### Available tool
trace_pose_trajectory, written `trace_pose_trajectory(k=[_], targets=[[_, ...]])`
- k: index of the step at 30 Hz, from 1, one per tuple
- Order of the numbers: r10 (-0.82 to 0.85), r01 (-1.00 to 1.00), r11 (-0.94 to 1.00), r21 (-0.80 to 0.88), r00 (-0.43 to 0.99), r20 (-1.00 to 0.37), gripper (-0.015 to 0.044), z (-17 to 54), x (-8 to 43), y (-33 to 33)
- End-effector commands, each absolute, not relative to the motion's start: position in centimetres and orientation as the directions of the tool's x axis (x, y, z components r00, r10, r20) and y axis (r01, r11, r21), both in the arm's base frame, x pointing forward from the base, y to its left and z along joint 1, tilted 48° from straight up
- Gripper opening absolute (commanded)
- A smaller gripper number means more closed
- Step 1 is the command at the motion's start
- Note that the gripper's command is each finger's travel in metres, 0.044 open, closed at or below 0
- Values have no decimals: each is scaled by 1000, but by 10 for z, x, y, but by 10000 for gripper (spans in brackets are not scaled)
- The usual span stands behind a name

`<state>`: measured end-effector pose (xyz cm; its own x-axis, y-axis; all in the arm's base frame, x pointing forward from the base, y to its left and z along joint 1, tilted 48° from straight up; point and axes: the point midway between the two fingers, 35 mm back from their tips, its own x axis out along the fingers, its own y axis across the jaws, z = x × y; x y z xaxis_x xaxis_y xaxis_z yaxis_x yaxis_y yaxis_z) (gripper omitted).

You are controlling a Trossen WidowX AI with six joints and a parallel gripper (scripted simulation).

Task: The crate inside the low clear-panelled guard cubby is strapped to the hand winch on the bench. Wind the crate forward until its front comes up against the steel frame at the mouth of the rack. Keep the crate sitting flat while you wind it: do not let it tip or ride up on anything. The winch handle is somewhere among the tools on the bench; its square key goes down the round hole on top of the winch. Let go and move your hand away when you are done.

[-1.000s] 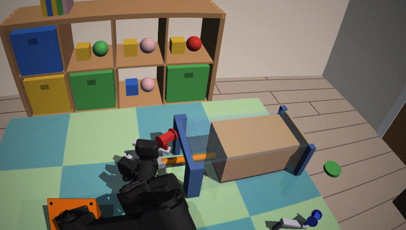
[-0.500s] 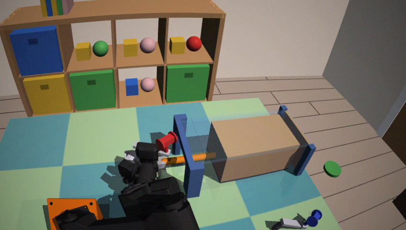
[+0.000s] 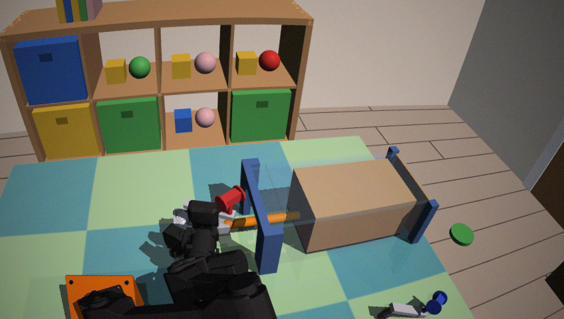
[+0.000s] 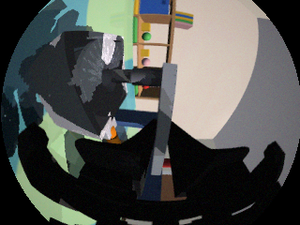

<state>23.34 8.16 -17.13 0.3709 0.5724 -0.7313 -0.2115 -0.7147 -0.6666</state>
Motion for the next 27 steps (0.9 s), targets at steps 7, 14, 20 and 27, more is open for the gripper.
trace_pose_trajectory(k=[7,14,20,27], targets=[[581,-200,-711,-675,373,-723,0,-169,231,78],[579,-200,-711,-674,377,-723,0,-171,230,75],[576,-200,-711,-674,384,-722,0,-173,229,74],[573,-201,-711,-674,391,-720,0,-175,228,73]])
